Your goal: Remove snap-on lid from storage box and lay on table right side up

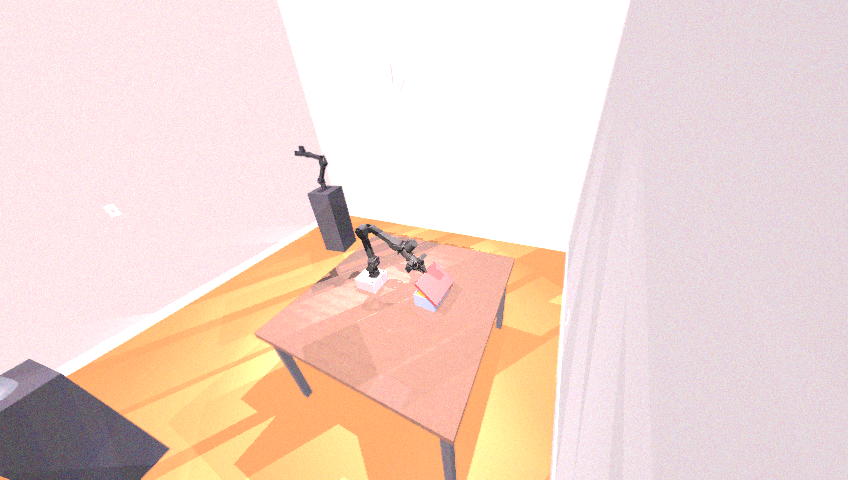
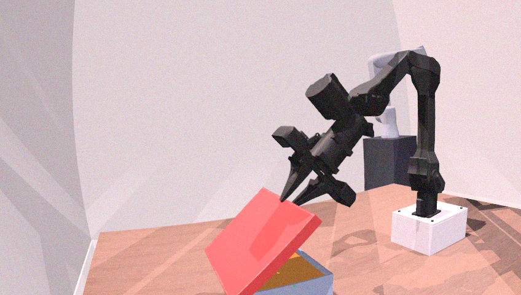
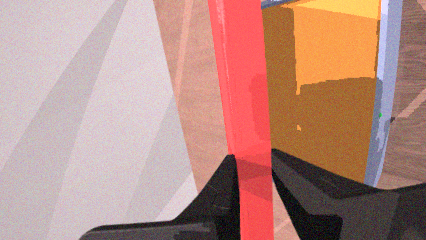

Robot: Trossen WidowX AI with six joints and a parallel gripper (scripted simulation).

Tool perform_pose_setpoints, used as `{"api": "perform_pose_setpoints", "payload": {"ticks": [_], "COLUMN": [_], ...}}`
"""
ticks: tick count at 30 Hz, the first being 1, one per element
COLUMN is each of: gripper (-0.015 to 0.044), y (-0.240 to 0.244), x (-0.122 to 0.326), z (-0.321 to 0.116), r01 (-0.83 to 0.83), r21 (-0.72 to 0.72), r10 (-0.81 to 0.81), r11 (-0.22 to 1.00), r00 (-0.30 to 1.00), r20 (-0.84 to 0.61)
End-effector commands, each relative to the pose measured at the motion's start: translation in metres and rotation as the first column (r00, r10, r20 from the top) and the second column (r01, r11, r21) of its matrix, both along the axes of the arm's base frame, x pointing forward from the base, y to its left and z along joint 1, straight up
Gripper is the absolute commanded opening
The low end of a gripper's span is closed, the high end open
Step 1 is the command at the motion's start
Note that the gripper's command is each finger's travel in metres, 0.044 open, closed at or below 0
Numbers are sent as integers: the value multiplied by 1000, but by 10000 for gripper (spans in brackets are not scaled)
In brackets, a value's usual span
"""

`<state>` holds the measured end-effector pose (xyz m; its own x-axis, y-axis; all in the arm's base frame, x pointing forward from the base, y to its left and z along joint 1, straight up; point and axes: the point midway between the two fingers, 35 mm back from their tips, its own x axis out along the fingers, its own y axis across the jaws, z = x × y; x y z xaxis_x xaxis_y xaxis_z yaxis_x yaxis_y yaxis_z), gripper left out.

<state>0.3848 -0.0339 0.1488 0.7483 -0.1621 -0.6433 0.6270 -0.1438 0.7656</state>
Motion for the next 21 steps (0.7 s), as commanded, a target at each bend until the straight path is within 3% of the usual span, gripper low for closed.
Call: {"api": "perform_pose_setpoints", "payload": {"ticks": [1,21], "gripper": [0,0], "y": [0,0], "x": [3,2], "z": [14,40], "r01": [-5,-5], "r21": [0,0], "r10": [5,5], "r11": [1000,1000], "r00": [1000,1000], "r20": [22,22]}}
